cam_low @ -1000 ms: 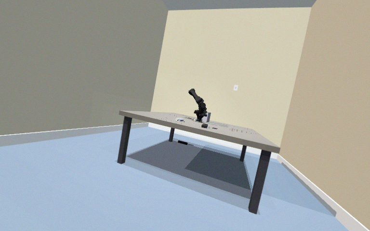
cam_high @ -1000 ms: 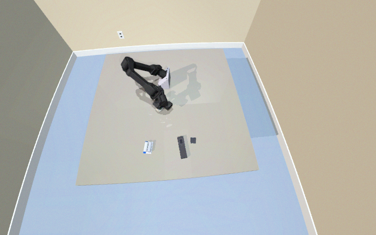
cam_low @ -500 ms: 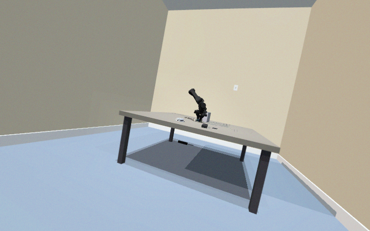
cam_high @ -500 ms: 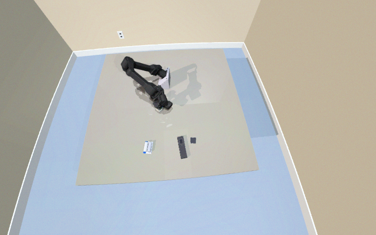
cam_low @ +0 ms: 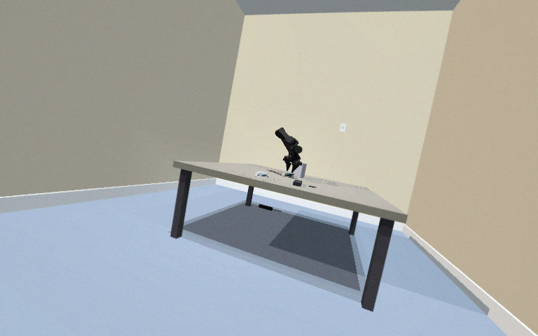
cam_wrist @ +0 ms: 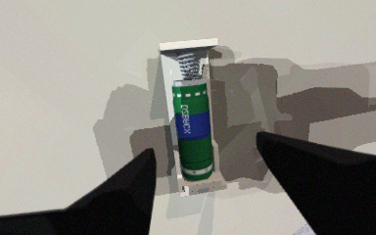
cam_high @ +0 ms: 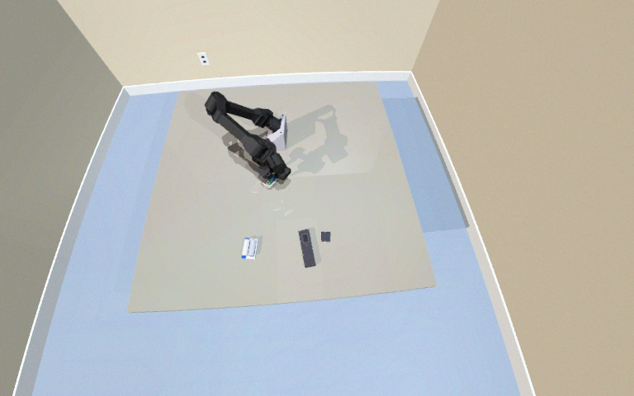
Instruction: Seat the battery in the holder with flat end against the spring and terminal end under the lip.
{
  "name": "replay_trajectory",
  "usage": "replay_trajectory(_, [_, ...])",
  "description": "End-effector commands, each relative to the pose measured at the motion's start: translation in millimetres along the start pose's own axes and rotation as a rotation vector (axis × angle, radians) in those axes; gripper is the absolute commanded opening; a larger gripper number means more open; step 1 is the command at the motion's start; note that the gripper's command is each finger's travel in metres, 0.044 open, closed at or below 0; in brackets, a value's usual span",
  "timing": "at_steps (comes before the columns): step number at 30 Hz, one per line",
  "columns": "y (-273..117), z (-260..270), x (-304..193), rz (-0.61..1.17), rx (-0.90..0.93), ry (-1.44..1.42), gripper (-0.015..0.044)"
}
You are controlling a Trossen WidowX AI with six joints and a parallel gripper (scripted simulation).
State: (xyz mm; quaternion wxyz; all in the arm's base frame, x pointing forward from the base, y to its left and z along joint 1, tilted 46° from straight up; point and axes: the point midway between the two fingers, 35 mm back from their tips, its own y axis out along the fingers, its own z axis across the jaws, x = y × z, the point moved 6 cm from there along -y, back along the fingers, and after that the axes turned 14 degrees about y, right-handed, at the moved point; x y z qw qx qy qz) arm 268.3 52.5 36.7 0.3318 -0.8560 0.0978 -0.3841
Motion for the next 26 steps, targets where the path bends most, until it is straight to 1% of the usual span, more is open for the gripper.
replay_trajectory(1, [-32,2,4,-0.001,0.022,0.016,0.0395])
replay_trajectory(3, [-48,-1,5,-0.001,0.021,0.018,0.044])
replay_trajectory(5, [-54,-1,4,-0.001,0.021,0.018,0.044])
replay_trajectory(26, [-54,-1,4,-0.001,0.021,0.018,0.044])
